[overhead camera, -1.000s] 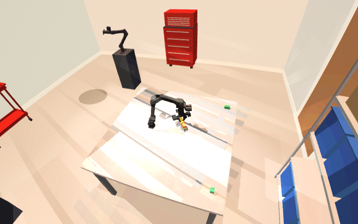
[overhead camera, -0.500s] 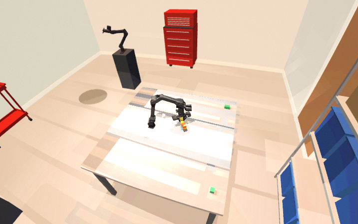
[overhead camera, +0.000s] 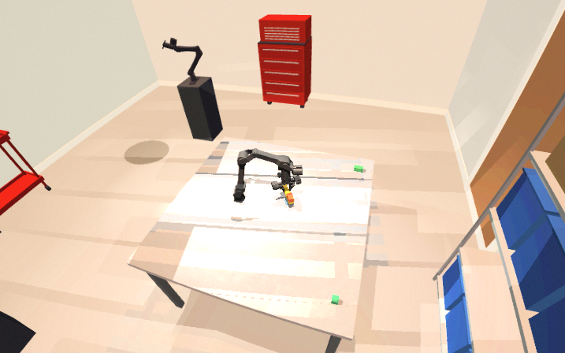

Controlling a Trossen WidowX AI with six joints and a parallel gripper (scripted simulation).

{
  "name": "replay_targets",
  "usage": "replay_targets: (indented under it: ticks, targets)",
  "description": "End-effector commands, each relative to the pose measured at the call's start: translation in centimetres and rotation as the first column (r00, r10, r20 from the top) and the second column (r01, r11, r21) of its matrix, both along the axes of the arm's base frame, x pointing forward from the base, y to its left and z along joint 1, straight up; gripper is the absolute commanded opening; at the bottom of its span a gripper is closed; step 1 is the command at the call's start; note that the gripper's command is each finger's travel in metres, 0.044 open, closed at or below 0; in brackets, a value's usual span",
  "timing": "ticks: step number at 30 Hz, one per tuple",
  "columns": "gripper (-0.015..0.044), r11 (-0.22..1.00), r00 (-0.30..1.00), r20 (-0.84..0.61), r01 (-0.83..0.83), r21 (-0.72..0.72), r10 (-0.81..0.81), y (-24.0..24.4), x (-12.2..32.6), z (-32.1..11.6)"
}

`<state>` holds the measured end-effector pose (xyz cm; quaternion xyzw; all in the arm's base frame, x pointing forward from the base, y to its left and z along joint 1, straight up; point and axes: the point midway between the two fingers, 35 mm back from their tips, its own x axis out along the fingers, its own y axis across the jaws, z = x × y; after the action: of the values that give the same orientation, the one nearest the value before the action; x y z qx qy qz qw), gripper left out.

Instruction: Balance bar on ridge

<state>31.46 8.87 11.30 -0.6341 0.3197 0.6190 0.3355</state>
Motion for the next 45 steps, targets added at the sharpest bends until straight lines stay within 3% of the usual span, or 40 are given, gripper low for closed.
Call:
replay_targets:
  ticks: [1, 45]
  targets:
    - [0.0, 1.0, 1.0, 0.002, -0.004, -0.001, 0.004, -0.02, 0.03, -0.04]
    - [0.0, 1.0, 1.0, 0.001, -0.004, -0.001, 0.004, -0.03, -0.02, -0.41]
